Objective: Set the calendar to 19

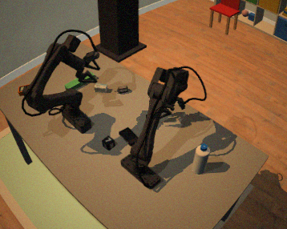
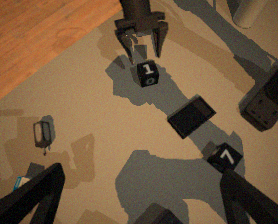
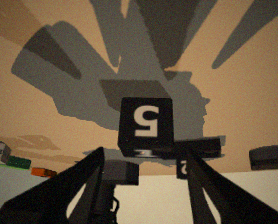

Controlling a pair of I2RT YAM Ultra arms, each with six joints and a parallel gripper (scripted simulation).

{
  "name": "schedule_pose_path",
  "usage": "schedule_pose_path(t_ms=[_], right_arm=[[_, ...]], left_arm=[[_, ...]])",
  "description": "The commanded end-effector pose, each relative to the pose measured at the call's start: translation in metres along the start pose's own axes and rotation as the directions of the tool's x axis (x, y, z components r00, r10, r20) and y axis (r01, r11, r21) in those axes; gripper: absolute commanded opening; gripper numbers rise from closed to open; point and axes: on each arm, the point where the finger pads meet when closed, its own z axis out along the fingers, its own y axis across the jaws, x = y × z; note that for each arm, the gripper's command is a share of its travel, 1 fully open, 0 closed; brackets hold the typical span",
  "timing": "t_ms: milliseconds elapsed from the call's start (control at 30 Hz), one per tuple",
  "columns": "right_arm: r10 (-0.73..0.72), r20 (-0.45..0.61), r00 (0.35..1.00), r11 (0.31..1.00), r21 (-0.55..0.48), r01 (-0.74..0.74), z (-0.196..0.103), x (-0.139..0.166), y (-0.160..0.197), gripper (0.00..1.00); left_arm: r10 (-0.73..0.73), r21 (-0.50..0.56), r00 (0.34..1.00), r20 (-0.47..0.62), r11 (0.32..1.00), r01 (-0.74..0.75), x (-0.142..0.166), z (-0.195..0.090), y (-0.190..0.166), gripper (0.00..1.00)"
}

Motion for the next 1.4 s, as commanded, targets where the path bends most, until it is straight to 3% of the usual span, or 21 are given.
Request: schedule_pose_path(t_ms=[0, 1033, 1367], right_arm=[[-0.024, 0.012, 1.000, 0.999, -0.022, 0.024, -0.002, 0.007, 0.005, 0.69], [-0.018, 0.011, 1.000, 1.000, -0.023, 0.018, 0.040, 0.007, 0.005, 0.69], [-0.011, 0.008, 1.000, 1.000, -0.021, 0.012, 0.039, 0.007, 0.004, 0.69]], left_arm=[[0.001, 0.024, 1.000, 0.015, 1.000, -0.001, -0.001, -0.001, -0.008, 1.00], [0.001, 0.024, 1.000, 0.015, 1.000, -0.001, -0.001, -0.001, -0.008, 1.00], [0.001, 0.024, 1.000, 0.015, 1.000, -0.001, -0.001, -0.001, -0.008, 1.00]])
